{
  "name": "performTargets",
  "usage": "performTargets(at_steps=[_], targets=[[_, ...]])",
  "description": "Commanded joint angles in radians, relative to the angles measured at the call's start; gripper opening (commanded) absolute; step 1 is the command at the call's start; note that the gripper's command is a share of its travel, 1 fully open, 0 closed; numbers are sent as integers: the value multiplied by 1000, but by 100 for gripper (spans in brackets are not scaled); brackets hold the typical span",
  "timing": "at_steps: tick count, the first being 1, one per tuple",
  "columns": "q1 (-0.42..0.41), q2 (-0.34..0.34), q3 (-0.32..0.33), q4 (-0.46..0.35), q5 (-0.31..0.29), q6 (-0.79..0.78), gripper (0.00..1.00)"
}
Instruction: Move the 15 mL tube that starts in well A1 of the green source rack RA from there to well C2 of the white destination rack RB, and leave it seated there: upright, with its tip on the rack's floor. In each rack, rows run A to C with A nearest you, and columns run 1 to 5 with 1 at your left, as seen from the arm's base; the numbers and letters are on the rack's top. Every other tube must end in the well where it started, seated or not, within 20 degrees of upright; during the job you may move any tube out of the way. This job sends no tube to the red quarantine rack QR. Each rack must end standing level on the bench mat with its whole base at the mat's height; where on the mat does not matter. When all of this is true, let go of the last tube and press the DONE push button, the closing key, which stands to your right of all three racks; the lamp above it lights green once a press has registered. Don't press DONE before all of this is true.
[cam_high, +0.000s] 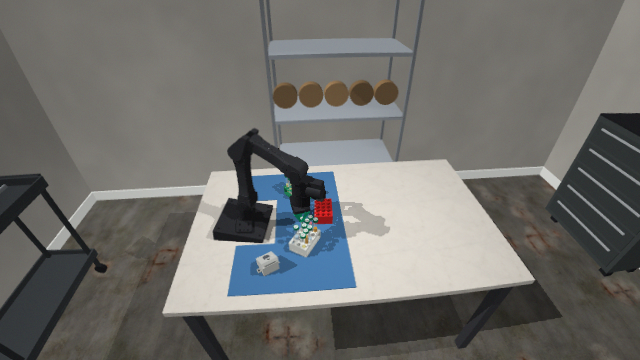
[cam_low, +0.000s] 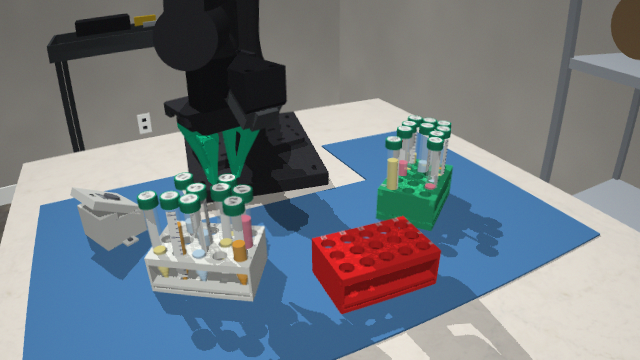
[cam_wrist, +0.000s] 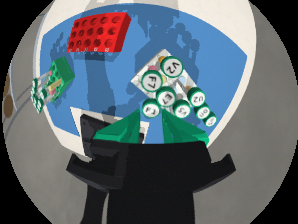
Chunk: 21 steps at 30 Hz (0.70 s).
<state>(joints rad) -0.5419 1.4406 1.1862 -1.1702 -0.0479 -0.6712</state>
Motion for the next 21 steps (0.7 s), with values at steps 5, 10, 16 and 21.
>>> performTargets(at_steps=[5, 10, 16, 21], targets=[[1, -2, -3, 20, 0, 1, 30], [1, -1, -7, 25, 0, 1, 30], [1, -2, -7, 24, 0, 1, 0], [1, -2, -7, 24, 0, 1, 0]])
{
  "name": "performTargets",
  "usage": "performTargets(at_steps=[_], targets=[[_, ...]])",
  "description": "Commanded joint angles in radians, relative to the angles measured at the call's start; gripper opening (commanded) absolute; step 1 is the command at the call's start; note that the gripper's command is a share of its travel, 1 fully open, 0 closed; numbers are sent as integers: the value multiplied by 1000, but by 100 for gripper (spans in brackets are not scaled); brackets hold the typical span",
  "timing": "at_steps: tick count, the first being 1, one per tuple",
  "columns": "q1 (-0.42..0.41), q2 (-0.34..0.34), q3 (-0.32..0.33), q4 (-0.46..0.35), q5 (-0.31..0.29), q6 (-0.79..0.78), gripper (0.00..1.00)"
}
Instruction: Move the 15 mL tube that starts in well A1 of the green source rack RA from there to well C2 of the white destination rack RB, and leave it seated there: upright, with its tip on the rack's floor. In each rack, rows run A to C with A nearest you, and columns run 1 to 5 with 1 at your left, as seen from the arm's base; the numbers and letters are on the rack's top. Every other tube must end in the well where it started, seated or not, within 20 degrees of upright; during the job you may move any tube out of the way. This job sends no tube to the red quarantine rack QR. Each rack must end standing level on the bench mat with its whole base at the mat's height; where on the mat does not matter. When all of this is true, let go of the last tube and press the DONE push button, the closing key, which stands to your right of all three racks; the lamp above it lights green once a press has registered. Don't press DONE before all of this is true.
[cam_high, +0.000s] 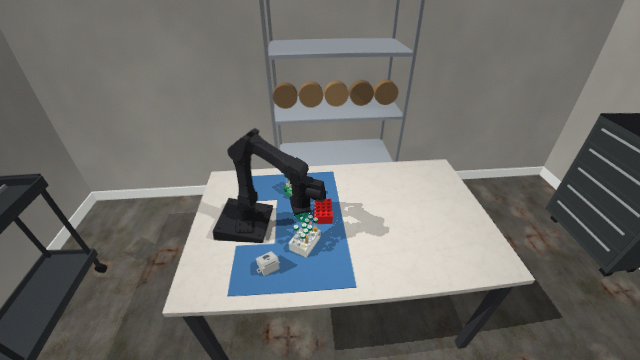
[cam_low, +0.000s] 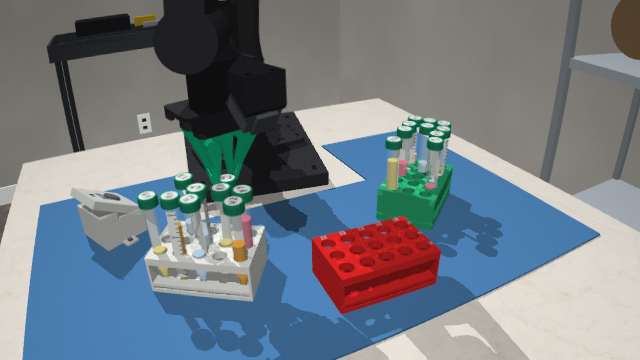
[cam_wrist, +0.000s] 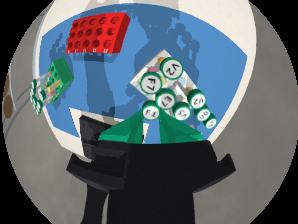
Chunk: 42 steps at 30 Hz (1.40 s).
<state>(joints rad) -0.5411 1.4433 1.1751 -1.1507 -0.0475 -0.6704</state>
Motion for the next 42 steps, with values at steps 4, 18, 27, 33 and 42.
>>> performTargets(at_steps=[4, 18, 27, 33, 42], targets=[[0, -5, 4, 5, 0, 1, 0], [0, -5, 4, 5, 0, 1, 0], [-1, -7, 21, -15, -1, 0, 0], [-2, -11, 42, -39, -1, -2, 0], [-3, -17, 63, -67, -1, -3, 0]])
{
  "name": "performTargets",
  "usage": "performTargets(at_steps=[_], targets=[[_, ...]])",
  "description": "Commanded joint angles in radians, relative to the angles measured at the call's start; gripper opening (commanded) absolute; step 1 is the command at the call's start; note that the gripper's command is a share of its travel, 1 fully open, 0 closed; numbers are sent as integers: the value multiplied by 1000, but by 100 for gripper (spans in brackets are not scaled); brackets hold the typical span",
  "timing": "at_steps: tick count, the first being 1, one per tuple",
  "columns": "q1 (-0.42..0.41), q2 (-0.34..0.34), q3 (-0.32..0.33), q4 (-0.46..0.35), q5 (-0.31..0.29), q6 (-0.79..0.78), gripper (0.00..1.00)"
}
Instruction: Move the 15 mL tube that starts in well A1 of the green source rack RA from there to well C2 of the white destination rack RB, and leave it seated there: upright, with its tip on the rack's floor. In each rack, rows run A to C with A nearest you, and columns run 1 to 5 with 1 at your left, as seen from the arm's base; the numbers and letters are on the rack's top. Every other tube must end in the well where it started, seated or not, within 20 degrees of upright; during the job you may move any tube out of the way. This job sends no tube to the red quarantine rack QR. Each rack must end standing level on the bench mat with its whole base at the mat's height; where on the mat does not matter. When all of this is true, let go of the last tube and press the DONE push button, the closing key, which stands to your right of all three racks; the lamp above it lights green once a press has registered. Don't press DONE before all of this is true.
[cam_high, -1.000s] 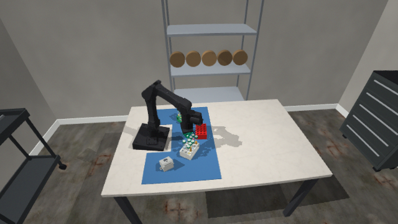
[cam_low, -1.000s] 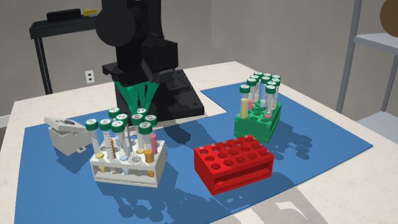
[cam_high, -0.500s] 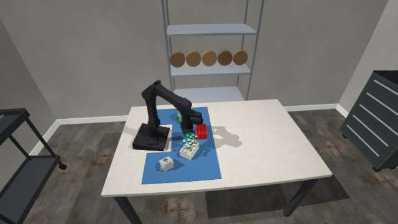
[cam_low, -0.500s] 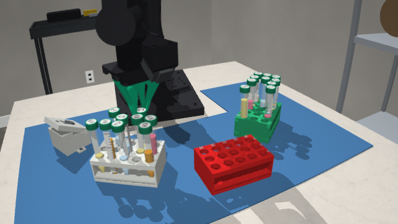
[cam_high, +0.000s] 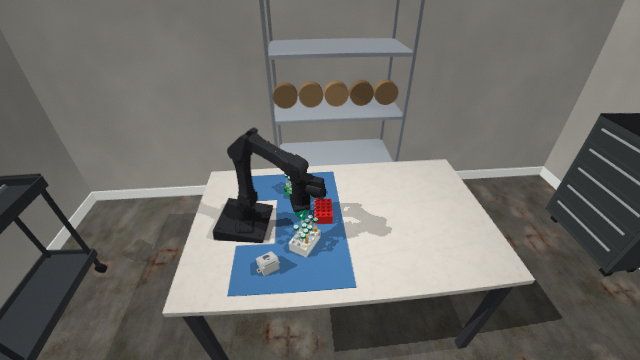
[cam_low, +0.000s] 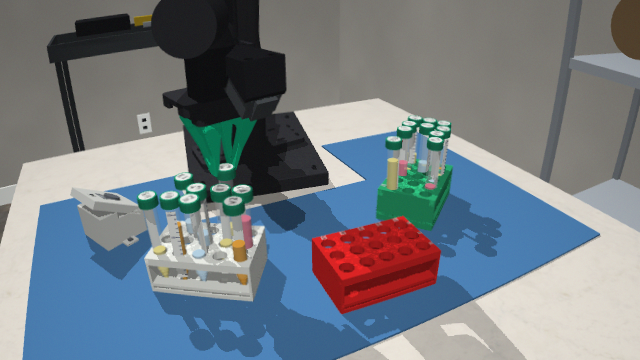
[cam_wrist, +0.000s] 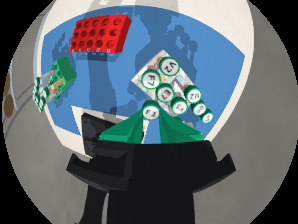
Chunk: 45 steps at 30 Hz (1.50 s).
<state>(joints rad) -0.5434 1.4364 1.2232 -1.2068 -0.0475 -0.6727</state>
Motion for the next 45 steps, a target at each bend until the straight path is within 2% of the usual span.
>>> performTargets(at_steps=[1, 45], targets=[[-1, -10, 19, -15, -1, -1, 0], [-9, -17, 171, -173, -2, -8, 0]])
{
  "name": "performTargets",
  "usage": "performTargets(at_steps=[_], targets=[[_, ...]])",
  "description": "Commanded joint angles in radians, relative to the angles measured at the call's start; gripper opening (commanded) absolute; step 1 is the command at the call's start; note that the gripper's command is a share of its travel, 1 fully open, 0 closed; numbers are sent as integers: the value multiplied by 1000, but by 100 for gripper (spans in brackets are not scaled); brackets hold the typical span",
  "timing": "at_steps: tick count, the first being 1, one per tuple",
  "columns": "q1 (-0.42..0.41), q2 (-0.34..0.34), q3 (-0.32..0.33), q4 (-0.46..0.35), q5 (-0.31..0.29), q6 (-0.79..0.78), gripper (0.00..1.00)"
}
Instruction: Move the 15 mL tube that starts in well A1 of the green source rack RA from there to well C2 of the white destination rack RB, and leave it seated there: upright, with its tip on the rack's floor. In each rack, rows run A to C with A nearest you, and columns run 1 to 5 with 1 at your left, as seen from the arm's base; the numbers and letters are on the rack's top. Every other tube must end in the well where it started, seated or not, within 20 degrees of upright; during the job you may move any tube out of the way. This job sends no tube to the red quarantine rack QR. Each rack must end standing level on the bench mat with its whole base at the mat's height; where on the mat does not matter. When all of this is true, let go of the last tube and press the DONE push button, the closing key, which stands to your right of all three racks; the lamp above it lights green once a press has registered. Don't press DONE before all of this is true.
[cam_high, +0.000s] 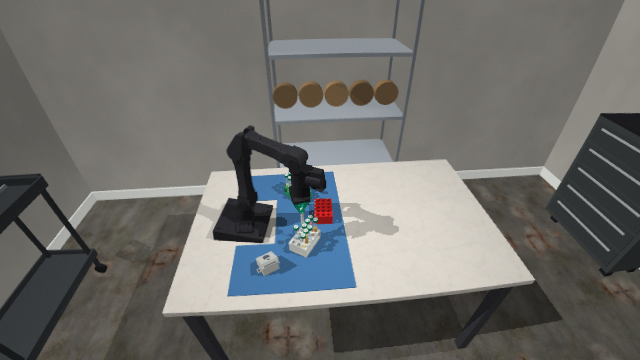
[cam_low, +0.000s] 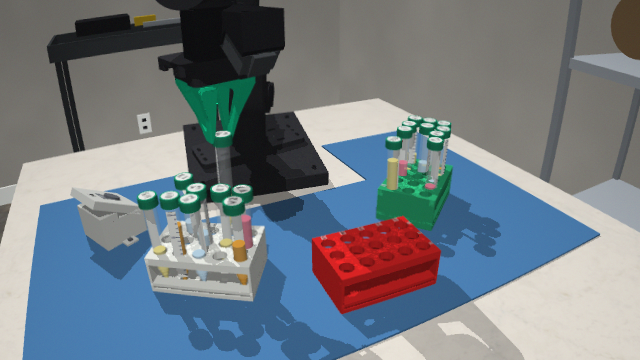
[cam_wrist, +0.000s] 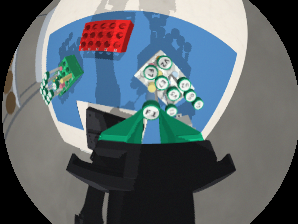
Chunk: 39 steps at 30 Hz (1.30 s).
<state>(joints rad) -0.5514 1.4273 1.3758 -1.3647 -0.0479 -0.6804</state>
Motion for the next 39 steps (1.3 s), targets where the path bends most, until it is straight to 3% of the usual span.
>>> performTargets(at_steps=[1, 10, 39], targets=[[-1, -8, 22, -19, -2, -1, 0], [-2, -6, 52, -47, -2, -2, 0], [22, -158, -77, -70, 2, 22, 0]])
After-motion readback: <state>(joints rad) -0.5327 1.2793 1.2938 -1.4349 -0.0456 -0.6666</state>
